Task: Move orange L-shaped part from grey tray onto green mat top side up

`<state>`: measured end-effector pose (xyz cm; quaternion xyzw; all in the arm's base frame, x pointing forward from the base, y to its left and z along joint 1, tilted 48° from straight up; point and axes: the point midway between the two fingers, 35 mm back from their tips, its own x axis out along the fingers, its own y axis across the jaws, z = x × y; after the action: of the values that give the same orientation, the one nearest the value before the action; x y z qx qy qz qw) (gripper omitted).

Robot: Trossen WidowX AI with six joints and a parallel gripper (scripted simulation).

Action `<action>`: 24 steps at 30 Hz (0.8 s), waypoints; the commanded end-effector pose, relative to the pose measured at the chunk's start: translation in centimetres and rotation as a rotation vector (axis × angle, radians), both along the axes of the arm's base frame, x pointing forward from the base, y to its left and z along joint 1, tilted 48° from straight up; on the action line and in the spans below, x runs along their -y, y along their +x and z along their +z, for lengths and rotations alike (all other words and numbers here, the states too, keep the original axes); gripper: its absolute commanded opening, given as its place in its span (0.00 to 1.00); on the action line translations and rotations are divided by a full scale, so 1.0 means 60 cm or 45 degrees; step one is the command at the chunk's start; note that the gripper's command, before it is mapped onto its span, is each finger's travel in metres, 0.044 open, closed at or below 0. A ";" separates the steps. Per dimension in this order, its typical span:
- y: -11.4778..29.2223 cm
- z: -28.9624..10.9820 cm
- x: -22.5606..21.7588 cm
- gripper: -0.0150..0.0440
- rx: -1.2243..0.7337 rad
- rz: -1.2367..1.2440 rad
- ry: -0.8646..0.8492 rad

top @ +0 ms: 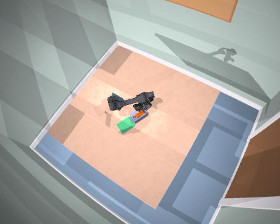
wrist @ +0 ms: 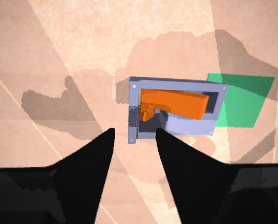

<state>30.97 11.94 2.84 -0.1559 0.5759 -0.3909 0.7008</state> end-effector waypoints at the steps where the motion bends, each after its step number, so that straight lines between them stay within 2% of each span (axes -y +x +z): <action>1: 0.000 0.003 0.001 0.65 -0.038 0.043 0.000; 3: -0.001 0.010 0.006 0.73 -0.134 0.131 -0.005; 18: -0.031 0.092 0.080 0.73 -1.410 1.300 -0.052; 24: -0.033 0.095 0.083 0.73 -1.468 1.354 -0.053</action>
<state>29.65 8.18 7.26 -0.5295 0.7012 0.0198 0.4770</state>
